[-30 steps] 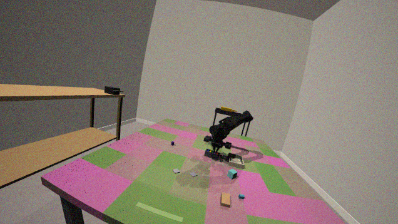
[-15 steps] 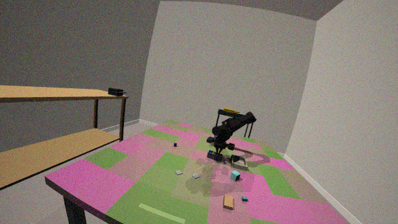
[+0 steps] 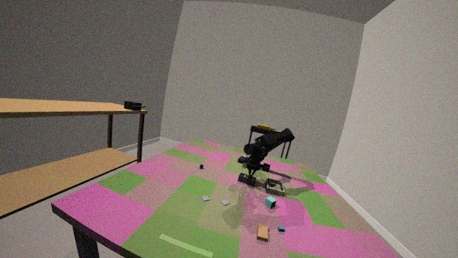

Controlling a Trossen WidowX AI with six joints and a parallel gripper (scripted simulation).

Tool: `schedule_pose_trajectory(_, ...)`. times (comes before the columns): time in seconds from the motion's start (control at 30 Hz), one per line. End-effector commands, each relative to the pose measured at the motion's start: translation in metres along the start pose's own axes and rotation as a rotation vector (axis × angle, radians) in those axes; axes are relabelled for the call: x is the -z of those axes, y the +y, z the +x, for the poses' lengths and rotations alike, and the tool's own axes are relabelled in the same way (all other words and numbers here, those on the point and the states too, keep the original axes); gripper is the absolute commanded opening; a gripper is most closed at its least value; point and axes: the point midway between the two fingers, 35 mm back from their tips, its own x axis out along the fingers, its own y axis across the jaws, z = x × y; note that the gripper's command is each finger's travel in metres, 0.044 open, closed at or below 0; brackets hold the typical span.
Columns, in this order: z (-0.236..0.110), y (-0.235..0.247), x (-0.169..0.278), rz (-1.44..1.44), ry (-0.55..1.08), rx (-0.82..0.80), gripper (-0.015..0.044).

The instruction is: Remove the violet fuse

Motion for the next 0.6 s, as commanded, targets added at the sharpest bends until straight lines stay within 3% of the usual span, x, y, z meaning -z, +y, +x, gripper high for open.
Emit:
schedule_pose_trajectory(0.0, -0.0031, -0.0004, -0.0004, -0.003, -0.001, 0.003, 0.0000)
schedule_pose_trajectory(0.57, -0.0115, -0.0004, -0.0005, -0.002, -0.001, 0.002, 0.0000)
